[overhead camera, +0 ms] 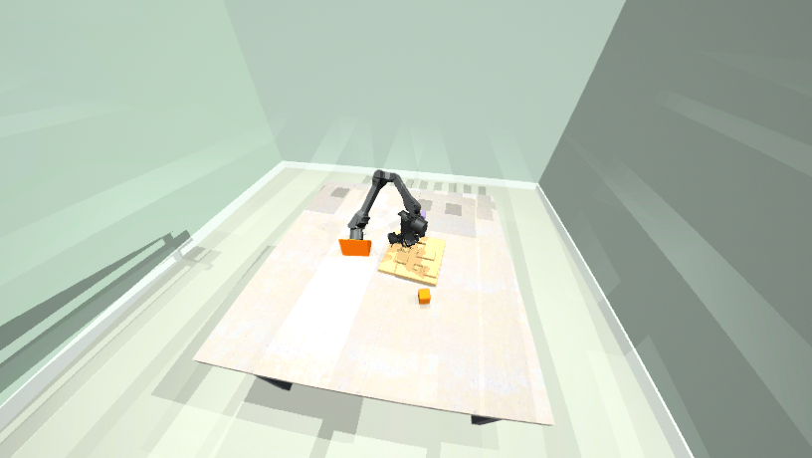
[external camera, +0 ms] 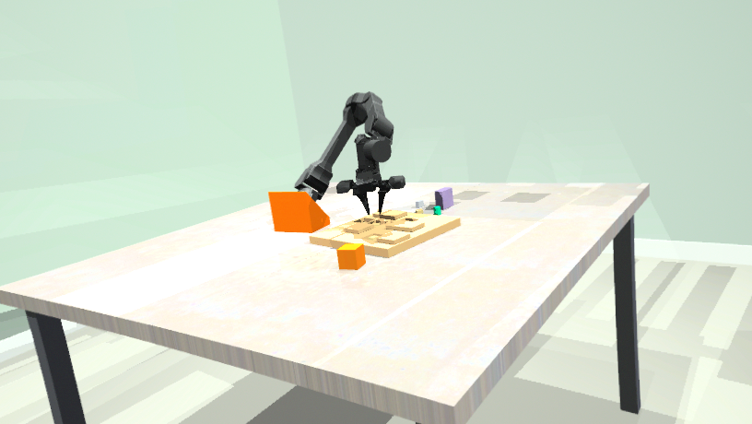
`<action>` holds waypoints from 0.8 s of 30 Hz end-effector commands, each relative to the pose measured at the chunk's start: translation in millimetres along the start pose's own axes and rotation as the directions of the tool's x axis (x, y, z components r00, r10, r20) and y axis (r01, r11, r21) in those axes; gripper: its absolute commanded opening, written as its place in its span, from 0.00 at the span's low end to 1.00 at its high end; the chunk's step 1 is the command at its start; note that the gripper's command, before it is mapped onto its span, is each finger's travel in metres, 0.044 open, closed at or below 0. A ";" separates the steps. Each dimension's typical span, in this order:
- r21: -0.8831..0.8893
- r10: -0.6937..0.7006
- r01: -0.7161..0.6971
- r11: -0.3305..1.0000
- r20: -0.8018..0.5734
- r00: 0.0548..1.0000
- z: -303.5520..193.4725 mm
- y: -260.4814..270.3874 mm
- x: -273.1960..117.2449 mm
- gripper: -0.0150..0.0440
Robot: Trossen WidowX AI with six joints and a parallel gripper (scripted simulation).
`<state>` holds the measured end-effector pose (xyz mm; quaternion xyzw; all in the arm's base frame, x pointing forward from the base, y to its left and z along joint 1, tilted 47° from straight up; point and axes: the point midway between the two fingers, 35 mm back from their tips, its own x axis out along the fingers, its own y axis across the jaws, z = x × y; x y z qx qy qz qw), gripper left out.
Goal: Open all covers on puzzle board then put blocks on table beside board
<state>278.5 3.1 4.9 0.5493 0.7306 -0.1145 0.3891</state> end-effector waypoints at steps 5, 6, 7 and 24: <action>0.004 0.005 -0.005 1.000 -0.001 1.000 0.0 0.4 0.8 0.50; 0.004 0.005 -0.005 1.000 -0.001 1.000 0.0 0.4 0.8 0.50; 0.004 0.005 -0.005 1.000 -0.001 1.000 0.0 0.4 0.8 0.50; 0.003 0.006 -0.006 1.000 -0.001 1.000 -0.1 1.2 10.1 0.50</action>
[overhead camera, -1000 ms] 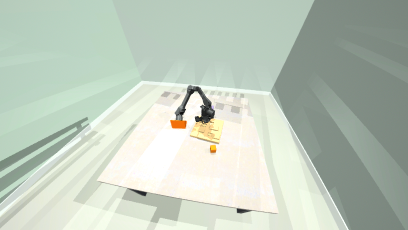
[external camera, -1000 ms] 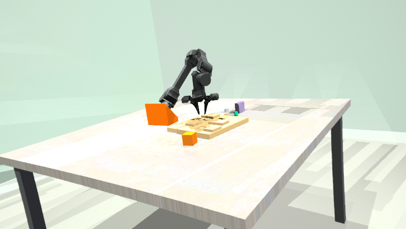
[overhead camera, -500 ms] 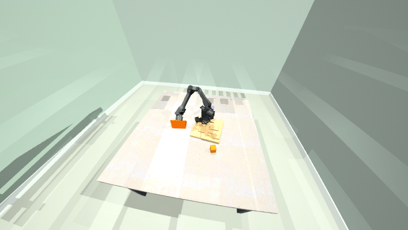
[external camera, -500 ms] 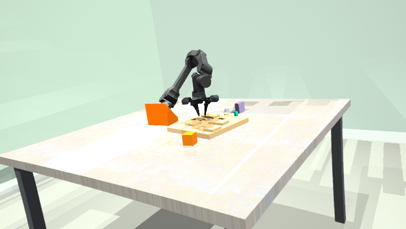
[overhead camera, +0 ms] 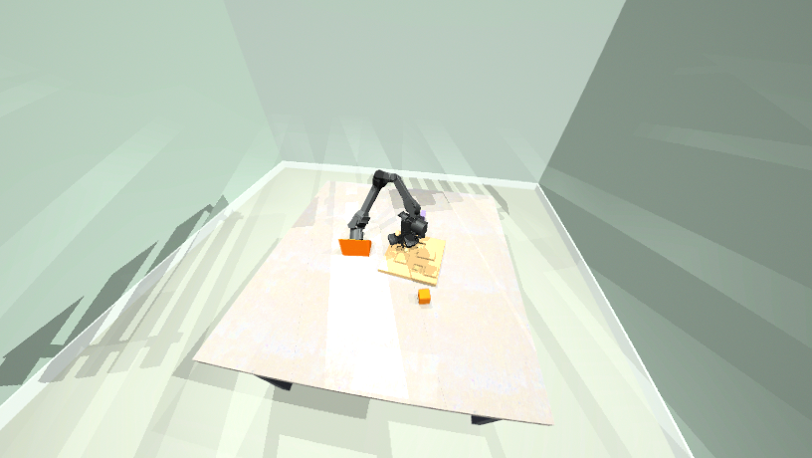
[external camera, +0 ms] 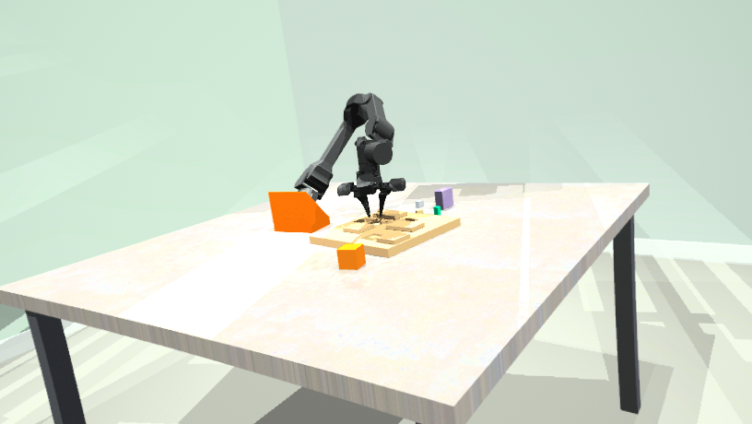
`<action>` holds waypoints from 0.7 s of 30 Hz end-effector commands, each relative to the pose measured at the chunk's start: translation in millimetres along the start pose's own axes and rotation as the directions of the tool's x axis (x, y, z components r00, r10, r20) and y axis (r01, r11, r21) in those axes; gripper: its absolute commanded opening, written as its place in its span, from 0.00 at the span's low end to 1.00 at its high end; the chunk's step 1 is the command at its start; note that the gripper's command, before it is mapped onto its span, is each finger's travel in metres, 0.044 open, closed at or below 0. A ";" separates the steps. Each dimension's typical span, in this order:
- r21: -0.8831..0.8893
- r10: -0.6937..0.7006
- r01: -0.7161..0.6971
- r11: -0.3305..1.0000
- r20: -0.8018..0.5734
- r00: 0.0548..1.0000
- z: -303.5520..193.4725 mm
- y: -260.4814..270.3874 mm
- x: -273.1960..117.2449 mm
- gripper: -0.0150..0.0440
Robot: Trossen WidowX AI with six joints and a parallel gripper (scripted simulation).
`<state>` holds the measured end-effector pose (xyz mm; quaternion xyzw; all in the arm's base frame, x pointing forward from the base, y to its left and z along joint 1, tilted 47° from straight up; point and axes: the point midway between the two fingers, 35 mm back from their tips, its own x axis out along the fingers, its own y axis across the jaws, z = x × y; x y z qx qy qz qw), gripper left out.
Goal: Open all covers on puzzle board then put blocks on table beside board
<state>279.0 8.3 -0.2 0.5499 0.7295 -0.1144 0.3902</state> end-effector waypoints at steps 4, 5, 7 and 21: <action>0.004 0.003 -0.003 1.000 -0.004 1.000 -0.8 0.4 6.9 0.50; 0.004 0.003 -0.003 1.000 -0.004 1.000 -0.8 0.5 7.8 0.50; 0.004 0.003 -0.003 1.000 -0.004 1.000 -0.9 0.6 9.8 0.50; 0.004 0.004 -0.004 1.000 -0.004 1.000 -1.4 0.9 18.6 0.50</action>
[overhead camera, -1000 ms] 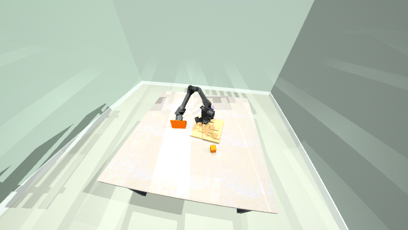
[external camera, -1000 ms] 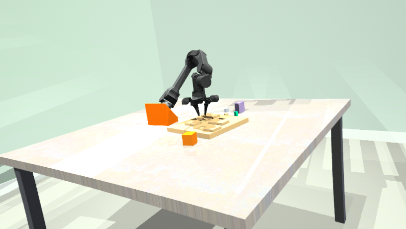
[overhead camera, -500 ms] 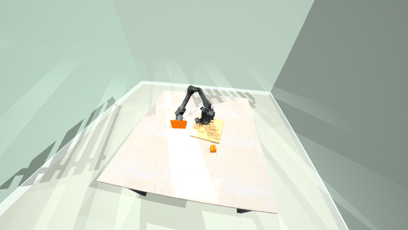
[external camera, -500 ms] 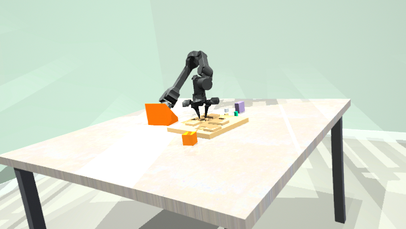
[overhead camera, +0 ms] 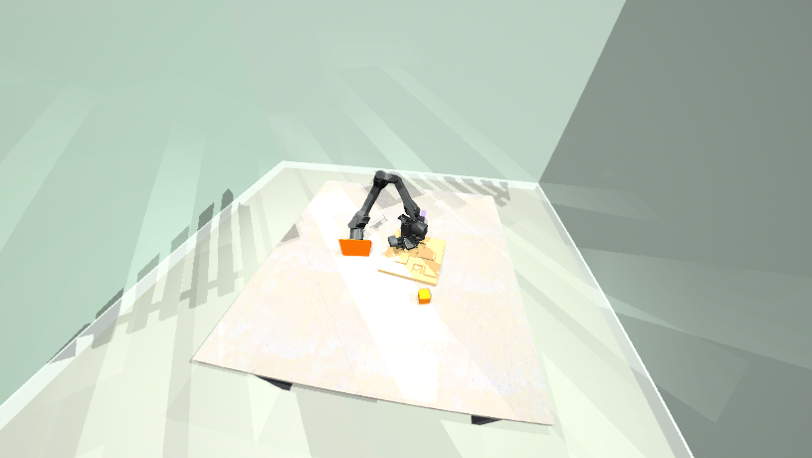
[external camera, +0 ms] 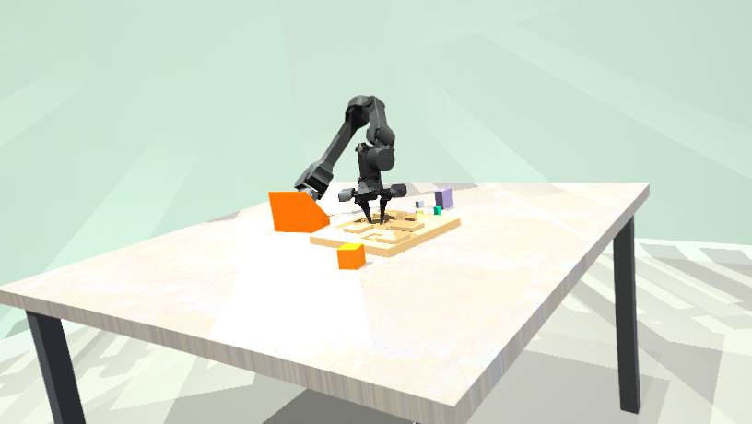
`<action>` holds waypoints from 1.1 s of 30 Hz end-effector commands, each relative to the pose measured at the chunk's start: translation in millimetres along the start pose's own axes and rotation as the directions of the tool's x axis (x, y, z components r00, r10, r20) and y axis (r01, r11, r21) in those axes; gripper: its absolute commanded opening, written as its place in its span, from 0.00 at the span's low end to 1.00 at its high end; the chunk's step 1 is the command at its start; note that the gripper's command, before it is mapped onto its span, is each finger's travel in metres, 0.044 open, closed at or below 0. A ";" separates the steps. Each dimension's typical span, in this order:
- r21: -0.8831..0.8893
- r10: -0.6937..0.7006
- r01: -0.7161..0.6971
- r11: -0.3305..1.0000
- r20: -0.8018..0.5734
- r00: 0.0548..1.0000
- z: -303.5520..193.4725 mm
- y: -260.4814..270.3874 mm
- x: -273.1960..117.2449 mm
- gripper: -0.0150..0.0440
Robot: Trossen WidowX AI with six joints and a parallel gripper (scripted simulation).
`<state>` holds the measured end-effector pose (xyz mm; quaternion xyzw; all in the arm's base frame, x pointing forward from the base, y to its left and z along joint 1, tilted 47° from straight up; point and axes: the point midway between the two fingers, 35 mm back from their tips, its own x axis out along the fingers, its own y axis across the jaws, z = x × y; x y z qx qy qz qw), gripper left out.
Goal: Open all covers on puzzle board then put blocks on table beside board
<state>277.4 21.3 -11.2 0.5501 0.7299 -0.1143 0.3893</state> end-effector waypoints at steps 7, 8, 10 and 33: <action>0.003 0.004 -0.004 1.000 -0.003 1.000 -0.4 0.5 8.0 0.50; 0.003 0.004 -0.004 1.000 -0.003 1.000 -0.4 0.5 8.9 0.50; 0.003 0.004 -0.004 1.000 -0.003 1.000 -0.5 0.5 10.1 0.50; 0.000 0.001 -0.001 1.000 0.001 1.000 1.0 0.7 -3.9 0.39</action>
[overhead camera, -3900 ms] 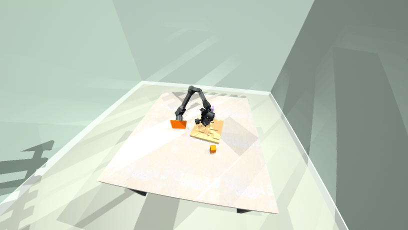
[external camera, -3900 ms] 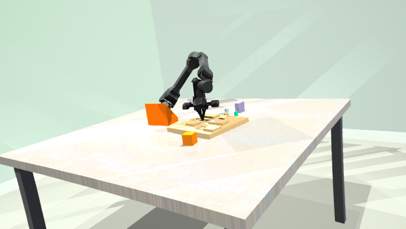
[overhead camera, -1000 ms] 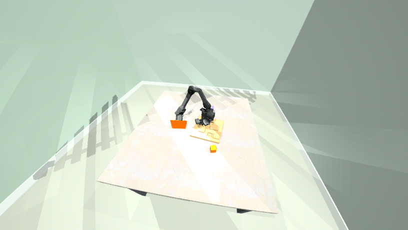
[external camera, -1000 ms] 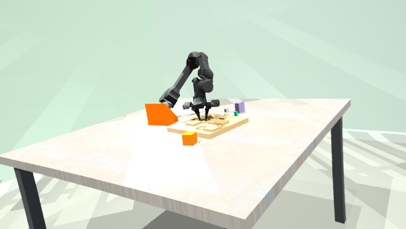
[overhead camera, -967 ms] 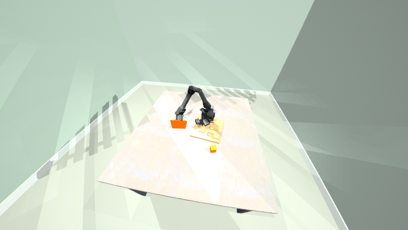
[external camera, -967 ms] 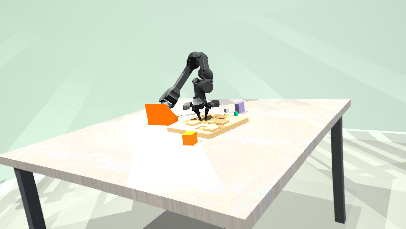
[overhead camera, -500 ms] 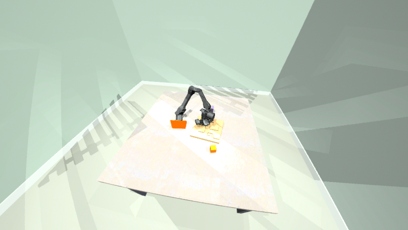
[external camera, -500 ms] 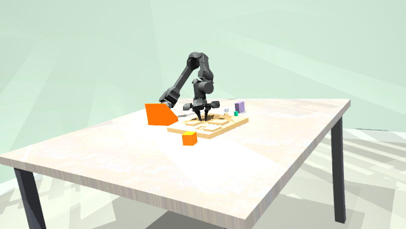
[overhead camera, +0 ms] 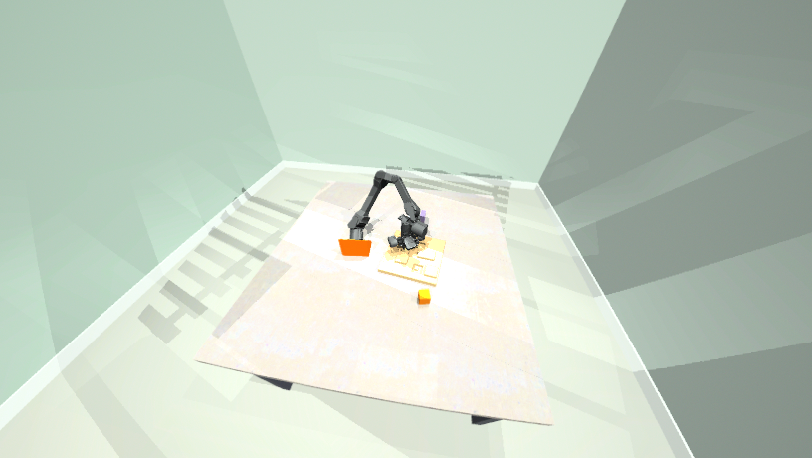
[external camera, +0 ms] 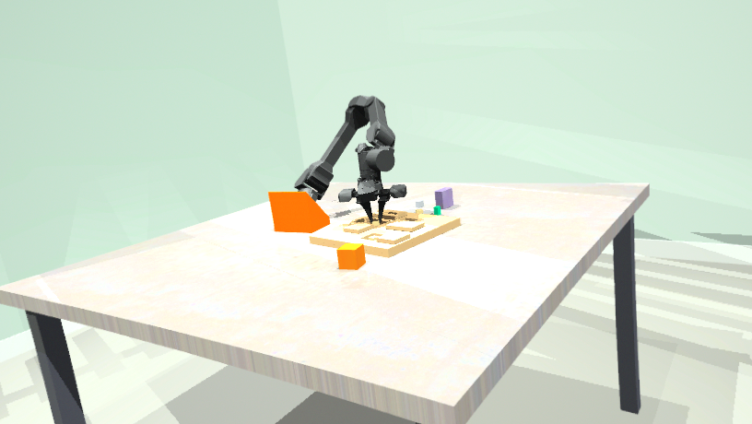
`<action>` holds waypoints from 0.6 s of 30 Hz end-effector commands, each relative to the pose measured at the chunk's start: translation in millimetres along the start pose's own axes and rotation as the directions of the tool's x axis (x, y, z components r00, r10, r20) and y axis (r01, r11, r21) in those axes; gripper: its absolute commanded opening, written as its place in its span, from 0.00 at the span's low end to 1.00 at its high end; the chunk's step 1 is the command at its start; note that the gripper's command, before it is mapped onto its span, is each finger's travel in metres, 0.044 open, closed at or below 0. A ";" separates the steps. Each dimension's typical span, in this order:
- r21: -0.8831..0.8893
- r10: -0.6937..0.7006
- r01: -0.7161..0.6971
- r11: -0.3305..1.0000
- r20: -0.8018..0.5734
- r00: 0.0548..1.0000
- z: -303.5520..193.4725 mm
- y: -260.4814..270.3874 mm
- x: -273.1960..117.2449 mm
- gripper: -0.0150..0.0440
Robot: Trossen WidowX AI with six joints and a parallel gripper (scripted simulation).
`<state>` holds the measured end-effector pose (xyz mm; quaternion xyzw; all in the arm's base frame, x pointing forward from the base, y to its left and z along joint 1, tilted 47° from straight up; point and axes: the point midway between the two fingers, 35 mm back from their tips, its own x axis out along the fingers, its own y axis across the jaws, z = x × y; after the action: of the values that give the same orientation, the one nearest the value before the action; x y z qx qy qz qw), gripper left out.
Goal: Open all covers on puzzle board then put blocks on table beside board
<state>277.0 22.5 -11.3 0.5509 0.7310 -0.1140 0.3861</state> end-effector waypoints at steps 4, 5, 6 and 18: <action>-0.003 0.002 -0.002 1.000 0.007 1.000 2.0 0.6 -10.1 0.39; -0.003 0.002 -0.002 1.000 0.007 1.000 2.1 0.6 -11.4 0.39; -0.002 0.002 -0.002 1.000 0.007 1.000 2.1 0.5 -12.6 0.39; -0.001 0.003 -0.003 1.000 0.006 1.000 2.2 -0.1 -28.1 0.39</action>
<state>279.3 5.4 3.9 0.5521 0.7304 -0.1144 0.3854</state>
